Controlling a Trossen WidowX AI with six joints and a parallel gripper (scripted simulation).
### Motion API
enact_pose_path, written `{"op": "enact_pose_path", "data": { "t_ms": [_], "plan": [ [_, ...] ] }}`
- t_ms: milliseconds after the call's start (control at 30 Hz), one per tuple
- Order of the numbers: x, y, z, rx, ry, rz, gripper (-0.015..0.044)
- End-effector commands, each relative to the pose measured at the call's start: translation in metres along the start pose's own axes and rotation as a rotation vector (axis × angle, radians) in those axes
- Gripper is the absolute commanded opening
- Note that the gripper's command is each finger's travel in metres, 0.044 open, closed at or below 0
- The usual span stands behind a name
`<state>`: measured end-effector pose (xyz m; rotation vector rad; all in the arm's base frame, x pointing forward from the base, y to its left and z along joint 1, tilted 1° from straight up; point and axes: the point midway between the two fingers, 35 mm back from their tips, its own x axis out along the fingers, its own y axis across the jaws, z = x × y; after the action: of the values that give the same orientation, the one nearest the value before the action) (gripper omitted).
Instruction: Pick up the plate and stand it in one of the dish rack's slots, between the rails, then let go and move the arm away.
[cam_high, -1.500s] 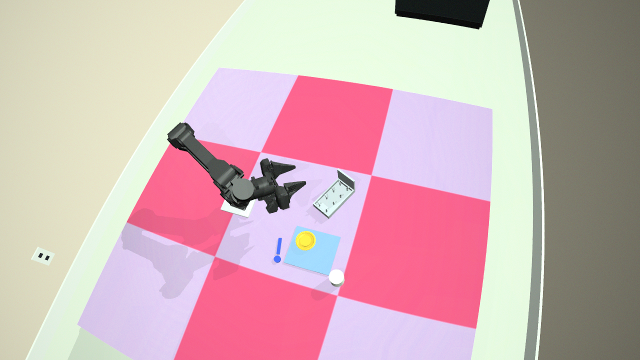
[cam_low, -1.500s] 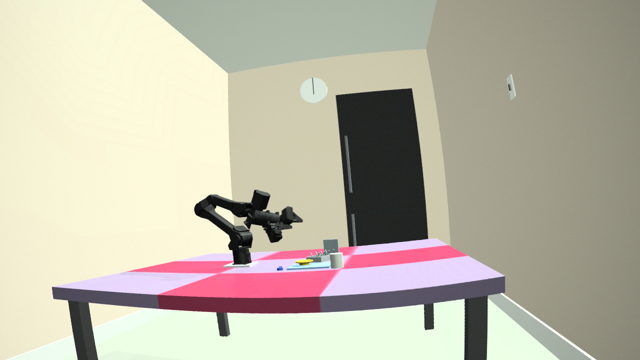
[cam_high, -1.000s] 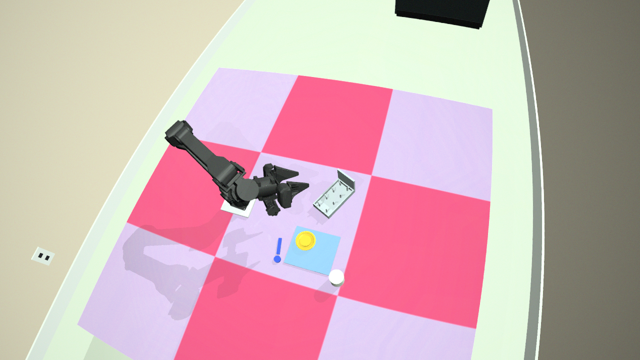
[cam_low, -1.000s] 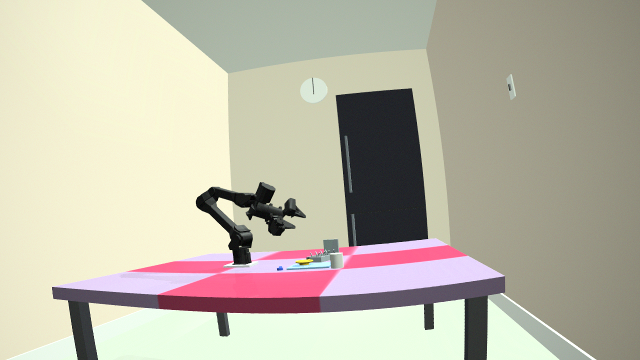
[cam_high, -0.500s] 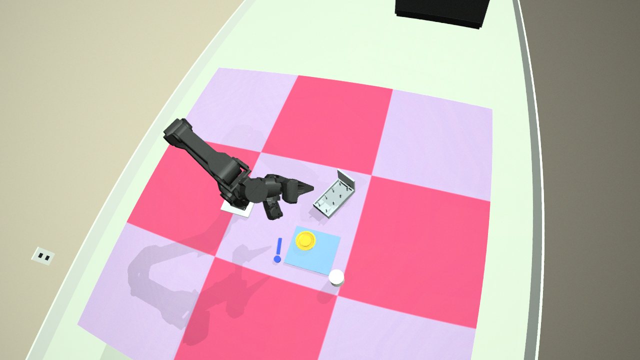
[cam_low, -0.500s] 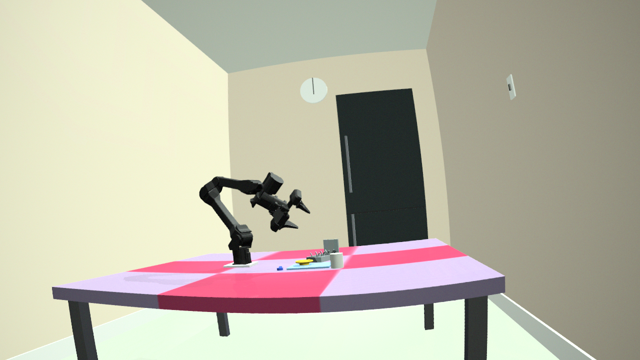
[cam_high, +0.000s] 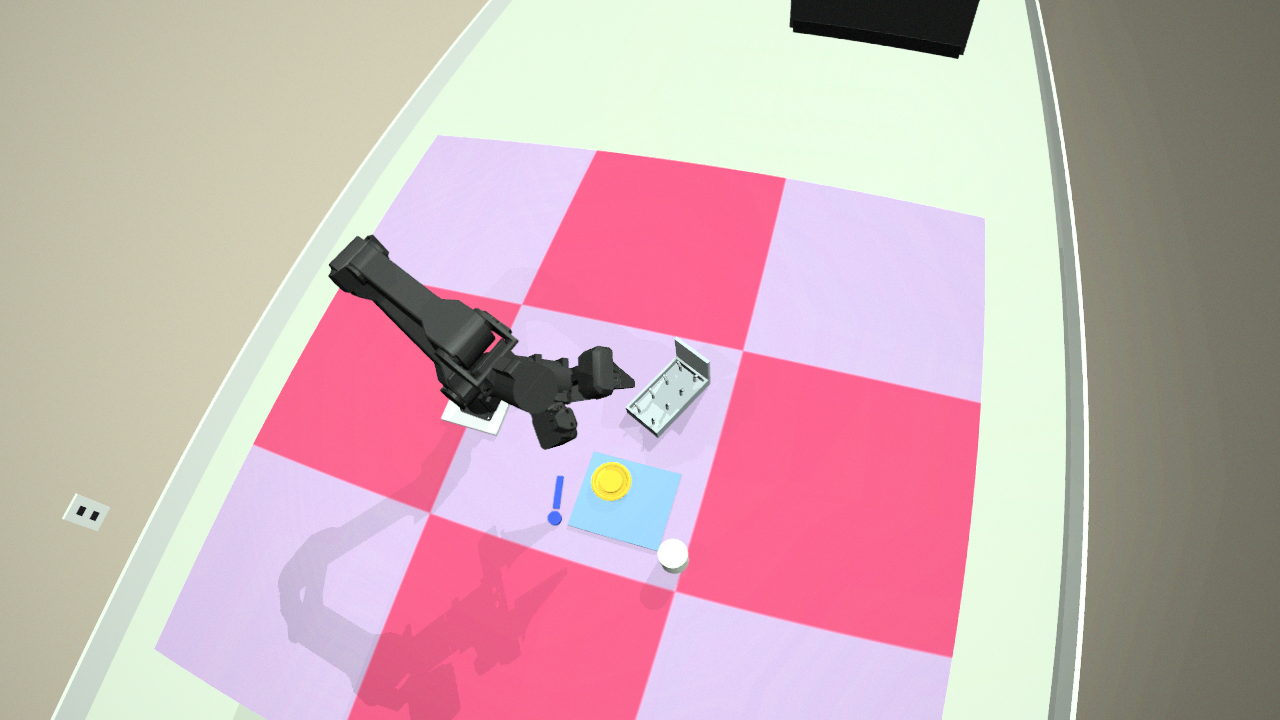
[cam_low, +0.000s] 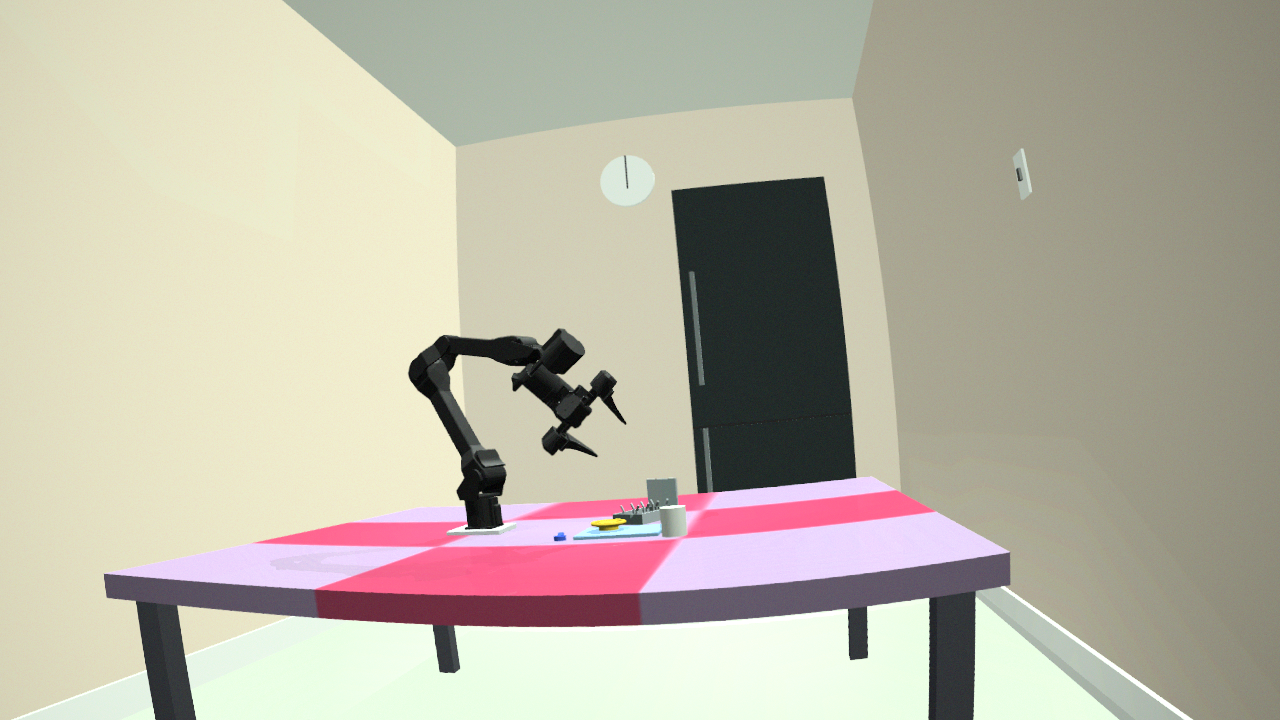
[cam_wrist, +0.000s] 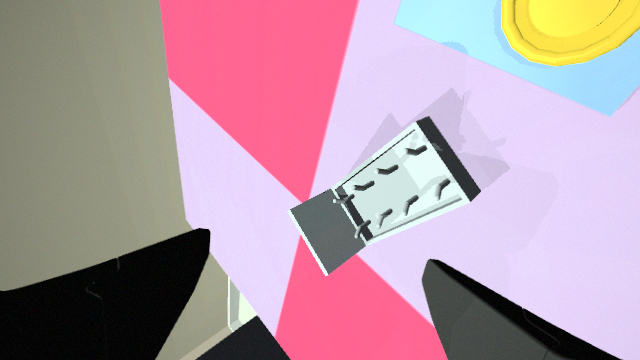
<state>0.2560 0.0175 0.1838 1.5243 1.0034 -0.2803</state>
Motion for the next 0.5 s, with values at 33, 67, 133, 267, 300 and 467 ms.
{"op": "enact_pose_path", "data": {
  "t_ms": [33, 67, 133, 267, 300, 467],
  "plan": [
    [-0.002, 0.005, 0.007, -0.112, -0.03, -0.061, 0.04],
    [-0.003, 0.006, 0.008, -0.136, -0.034, -0.075, 0.04],
    [-0.004, 0.007, 0.011, -0.183, -0.042, -0.105, 0.04],
    [-0.005, 0.01, 0.017, -0.284, -0.053, -0.168, 0.04],
    [-0.005, 0.01, 0.018, -0.31, -0.055, -0.184, 0.04],
    [-0.008, 0.013, 0.025, -0.438, -0.055, -0.267, 0.04]
  ]
}}
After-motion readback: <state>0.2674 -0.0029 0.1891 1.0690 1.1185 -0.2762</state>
